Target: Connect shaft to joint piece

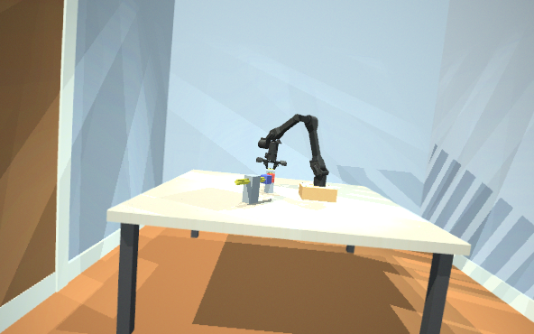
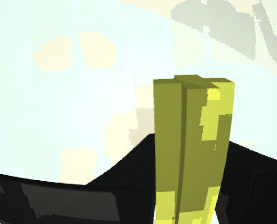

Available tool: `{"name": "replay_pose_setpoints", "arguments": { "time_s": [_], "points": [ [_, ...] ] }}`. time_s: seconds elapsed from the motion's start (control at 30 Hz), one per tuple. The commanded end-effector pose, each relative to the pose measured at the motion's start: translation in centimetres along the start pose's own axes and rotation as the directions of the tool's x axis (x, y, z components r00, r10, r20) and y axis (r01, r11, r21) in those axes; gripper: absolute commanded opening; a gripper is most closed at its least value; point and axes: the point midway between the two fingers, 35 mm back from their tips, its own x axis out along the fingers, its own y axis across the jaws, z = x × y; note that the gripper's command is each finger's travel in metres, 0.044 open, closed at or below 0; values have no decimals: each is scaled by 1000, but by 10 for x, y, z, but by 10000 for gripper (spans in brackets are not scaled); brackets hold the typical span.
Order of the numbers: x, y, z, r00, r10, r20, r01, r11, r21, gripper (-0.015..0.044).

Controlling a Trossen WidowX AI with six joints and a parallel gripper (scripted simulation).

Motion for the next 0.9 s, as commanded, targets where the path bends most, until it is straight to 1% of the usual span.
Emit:
{"name": "replay_pose_setpoints", "arguments": {
  "time_s": [0.0, 0.23, 0.27, 0.47, 0.5, 0.87],
  "points": [
    [2, 0, -1, 1000, -9, -4, 9, 1000, 3, 67],
    [3, 0, -2, 999, -40, -3, 40, 999, 3, 67],
    [0, 0, -1, 1000, -23, -1, 23, 1000, 0, 60],
    [0, 0, -1, 1000, -23, -1, 23, 1000, 0, 20],
    [0, 0, -1, 1000, -23, -1, 23, 1000, 0, 0],
    [2, 0, -11, 999, -33, -3, 33, 999, 2, 0]
  ]
}}
